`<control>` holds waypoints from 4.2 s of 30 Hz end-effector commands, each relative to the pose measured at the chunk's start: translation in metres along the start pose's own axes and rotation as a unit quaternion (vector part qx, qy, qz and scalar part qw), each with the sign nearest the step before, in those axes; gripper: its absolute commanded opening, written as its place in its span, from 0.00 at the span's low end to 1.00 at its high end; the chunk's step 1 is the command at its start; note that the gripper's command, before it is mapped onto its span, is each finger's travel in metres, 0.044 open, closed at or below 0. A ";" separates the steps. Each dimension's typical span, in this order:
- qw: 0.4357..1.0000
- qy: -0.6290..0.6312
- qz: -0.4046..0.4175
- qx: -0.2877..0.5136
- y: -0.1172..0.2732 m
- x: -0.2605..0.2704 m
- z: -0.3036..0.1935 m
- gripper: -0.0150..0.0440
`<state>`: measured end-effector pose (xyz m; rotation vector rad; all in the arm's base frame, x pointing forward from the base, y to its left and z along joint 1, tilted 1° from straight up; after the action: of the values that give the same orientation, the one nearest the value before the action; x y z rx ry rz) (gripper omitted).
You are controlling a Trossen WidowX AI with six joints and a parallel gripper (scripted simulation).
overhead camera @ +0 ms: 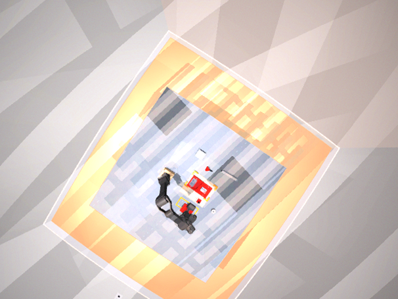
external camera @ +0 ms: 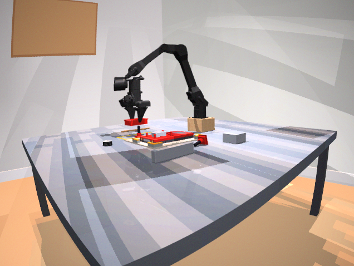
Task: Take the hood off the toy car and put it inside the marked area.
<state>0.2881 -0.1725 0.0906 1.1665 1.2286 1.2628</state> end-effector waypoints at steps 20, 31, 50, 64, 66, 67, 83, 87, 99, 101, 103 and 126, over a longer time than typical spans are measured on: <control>1.000 0.002 -0.001 0.002 -0.014 0.000 -0.001 0.25; 1.000 0.002 -0.001 0.002 -0.020 0.000 -0.002 0.25; 1.000 0.002 0.000 0.002 -0.031 0.001 -0.003 0.25; 1.000 0.002 0.000 0.002 -0.037 0.001 -0.003 0.25; 1.000 0.002 0.000 0.002 -0.038 0.001 -0.003 0.25; 1.000 0.002 0.000 0.002 -0.038 0.001 -0.003 0.25; 1.000 0.002 0.000 0.002 -0.046 0.001 -0.003 0.25; 1.000 0.002 0.000 0.002 -0.048 0.001 -0.003 0.25; 1.000 0.002 0.000 0.002 -0.054 0.001 -0.003 0.25; 1.000 0.002 0.000 0.002 -0.055 0.001 -0.003 0.25; 1.000 0.002 0.000 0.002 -0.056 0.001 -0.003 0.25; 1.000 0.001 -0.001 0.002 -0.011 0.001 -0.001 1.00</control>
<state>0.2854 -0.1702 0.0549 1.1877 1.2377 1.2647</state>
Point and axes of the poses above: the point midway between the two fingers, 35 mm back from their tips, its own y axis back along the fingers, its own x axis across the jaws, z = x × y, the point moved 5 cm from there along y, back along the fingers, and after that the axes turned 12 degrees about y, right-handed, at the moved point
